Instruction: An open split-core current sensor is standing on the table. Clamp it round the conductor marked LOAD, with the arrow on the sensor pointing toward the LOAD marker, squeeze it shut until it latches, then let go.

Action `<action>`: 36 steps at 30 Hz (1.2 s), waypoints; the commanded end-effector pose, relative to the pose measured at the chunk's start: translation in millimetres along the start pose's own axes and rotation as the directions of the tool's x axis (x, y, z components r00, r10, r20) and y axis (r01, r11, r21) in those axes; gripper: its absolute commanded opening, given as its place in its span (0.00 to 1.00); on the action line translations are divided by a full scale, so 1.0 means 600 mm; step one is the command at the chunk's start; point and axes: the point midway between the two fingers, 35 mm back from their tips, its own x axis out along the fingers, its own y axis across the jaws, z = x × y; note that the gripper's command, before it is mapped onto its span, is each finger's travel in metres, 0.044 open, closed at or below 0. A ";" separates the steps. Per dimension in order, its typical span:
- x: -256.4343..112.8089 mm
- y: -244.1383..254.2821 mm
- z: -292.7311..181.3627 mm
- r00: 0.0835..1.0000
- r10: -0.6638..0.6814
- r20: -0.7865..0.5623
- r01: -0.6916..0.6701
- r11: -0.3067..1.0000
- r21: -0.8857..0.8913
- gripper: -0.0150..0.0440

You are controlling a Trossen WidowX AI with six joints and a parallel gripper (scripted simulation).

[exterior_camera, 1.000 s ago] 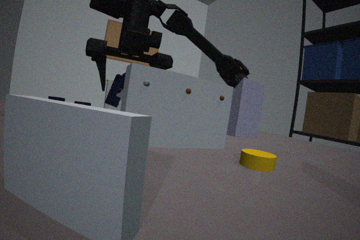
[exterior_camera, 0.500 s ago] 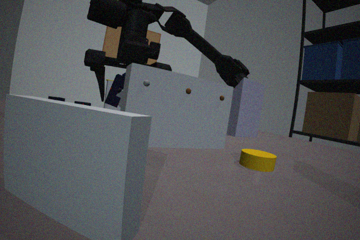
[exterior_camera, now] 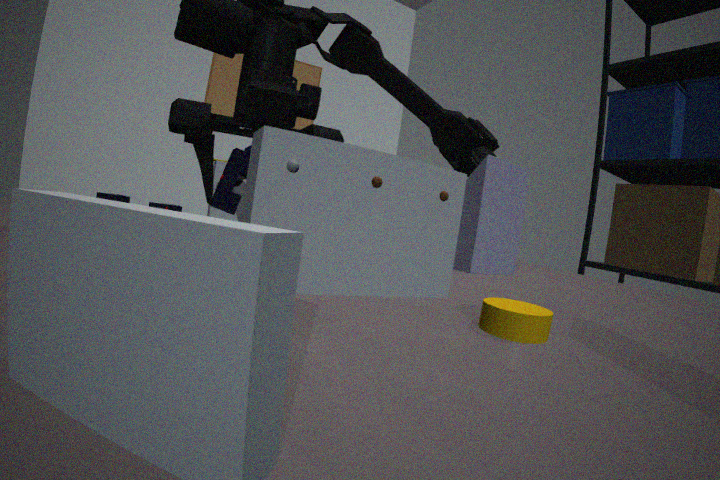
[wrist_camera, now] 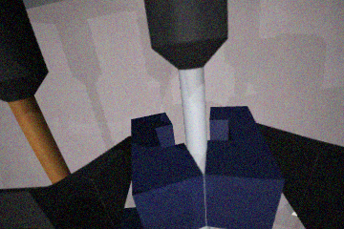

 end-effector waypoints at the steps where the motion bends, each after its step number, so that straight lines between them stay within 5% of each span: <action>1: -0.001 0.000 0.000 1.000 -0.001 0.000 0.001 1.000 0.001 0.81; 7: -0.001 0.000 0.000 1.000 -0.001 0.000 0.001 1.000 0.001 0.74; 18: -0.001 0.000 0.000 1.000 -0.001 0.000 0.001 1.000 0.001 0.25; 36: -0.001 0.000 0.000 1.000 -0.001 0.000 0.001 1.000 0.001 0.25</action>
